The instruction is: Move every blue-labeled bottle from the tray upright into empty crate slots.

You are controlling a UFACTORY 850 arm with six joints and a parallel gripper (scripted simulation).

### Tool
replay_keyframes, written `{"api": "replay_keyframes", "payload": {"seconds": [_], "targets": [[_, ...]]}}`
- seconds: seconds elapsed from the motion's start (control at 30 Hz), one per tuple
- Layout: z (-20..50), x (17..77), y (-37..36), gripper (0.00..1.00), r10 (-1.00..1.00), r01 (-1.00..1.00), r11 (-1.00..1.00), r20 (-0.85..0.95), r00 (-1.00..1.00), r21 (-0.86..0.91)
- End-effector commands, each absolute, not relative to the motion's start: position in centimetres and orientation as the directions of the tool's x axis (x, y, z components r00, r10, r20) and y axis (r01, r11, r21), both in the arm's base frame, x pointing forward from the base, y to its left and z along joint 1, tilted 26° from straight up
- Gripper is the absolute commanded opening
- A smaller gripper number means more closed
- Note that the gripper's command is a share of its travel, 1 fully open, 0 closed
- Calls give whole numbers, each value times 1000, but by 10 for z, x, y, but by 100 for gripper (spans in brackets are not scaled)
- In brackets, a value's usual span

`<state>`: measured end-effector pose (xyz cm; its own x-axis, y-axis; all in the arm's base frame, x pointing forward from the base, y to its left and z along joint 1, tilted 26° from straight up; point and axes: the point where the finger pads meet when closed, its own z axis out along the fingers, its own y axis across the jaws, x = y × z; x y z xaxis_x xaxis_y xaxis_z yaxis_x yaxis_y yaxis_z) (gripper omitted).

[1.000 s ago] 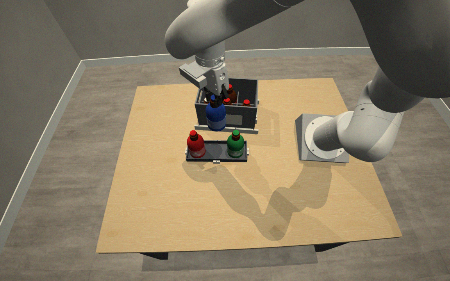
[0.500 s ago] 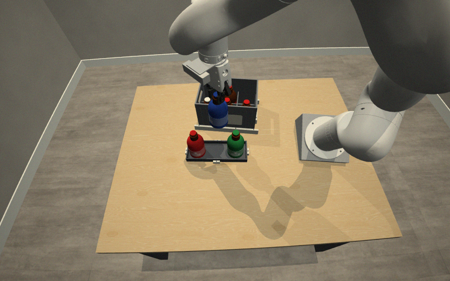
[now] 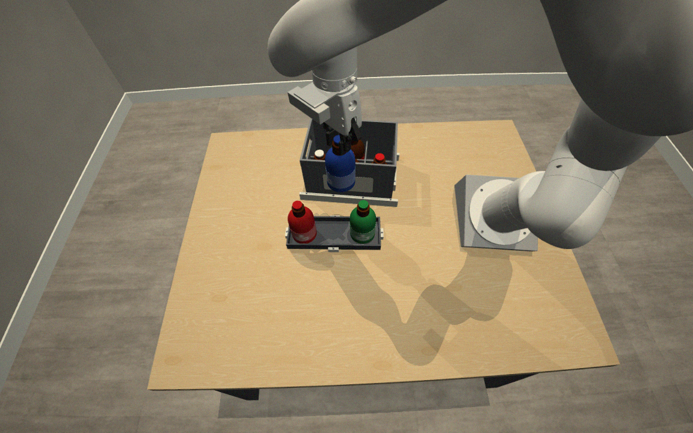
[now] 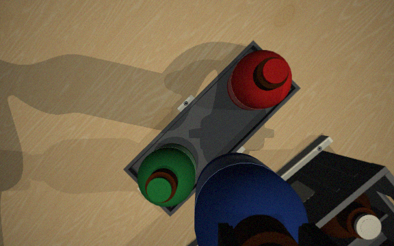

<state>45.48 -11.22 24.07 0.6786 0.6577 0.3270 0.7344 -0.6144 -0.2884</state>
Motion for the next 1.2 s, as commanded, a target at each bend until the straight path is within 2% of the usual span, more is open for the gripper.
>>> {"api": "replay_keyframes", "payload": {"seconds": [0.0, 1.17], "targets": [[238, 452, -120, 0, 658, 735, -615, 328, 678, -286], [210, 421, -176, 0, 658, 735, -615, 328, 678, -286]]}}
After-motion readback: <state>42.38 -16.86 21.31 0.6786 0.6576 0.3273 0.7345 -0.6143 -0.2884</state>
